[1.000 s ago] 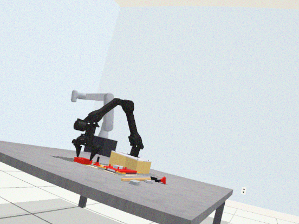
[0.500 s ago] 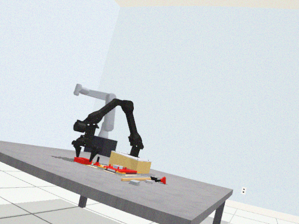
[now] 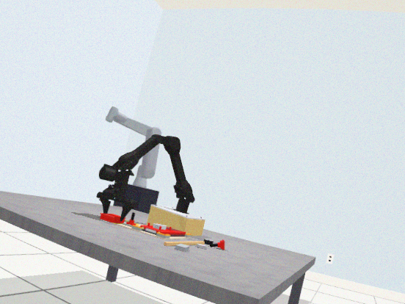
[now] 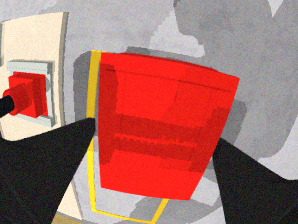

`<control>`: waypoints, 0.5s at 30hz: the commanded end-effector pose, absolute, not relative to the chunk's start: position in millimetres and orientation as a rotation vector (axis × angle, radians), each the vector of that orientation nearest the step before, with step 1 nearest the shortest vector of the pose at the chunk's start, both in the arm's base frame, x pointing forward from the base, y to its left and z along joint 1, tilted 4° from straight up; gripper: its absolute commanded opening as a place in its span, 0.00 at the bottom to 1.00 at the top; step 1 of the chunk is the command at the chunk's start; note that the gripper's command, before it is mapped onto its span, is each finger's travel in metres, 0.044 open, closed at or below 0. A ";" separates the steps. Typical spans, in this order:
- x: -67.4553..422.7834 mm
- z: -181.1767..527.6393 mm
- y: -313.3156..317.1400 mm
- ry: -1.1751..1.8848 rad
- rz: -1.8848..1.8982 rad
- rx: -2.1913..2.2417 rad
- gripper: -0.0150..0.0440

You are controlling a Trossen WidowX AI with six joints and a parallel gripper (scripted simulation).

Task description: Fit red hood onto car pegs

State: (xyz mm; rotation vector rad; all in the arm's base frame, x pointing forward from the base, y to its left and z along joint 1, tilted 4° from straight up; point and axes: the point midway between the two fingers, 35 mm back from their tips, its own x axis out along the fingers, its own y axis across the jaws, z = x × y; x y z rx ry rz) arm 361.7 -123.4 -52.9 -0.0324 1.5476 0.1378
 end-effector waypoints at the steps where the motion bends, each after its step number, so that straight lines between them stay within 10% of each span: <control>1: 361.9 -52.5 -123.5 1.547 0.138 -0.033 0.86; 10: 361.9 -52.5 -123.5 1.547 0.138 -0.033 0.75; 15: 361.6 -48.1 -123.6 1.548 0.138 -0.032 0.53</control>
